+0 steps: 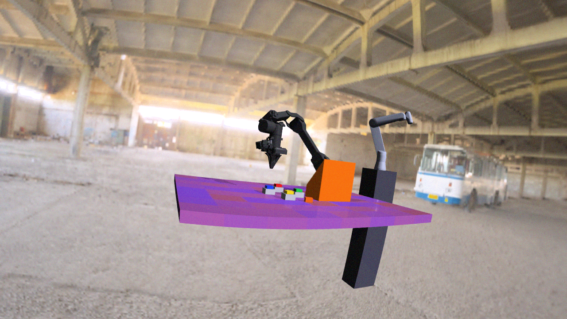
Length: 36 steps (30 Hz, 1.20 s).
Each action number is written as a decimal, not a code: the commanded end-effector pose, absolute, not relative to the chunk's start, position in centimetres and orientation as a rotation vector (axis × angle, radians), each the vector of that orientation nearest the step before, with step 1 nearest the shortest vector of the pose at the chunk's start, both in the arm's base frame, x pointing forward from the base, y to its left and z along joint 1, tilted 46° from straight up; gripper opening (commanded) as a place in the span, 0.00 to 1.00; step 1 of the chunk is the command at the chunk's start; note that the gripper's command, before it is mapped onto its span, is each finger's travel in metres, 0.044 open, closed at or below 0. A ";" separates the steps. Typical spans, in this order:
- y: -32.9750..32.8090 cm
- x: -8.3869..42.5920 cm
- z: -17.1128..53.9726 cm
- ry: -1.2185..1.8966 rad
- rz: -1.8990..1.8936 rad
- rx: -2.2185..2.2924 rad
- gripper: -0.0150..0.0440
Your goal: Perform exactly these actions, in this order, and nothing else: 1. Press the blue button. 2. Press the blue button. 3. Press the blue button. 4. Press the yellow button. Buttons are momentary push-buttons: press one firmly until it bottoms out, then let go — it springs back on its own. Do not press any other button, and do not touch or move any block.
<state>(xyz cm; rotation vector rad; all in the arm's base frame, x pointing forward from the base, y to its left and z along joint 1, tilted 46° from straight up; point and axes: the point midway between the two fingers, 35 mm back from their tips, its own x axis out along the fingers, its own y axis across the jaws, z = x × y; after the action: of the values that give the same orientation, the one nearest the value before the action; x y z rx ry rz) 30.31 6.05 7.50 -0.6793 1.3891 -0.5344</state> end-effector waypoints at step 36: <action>9.5 25.8 -6.2 1.392 -0.539 -0.663 0.29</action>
<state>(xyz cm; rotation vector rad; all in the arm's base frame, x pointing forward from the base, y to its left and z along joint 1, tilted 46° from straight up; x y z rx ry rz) 25.82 9.99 -5.66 -0.6488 1.3881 -0.5403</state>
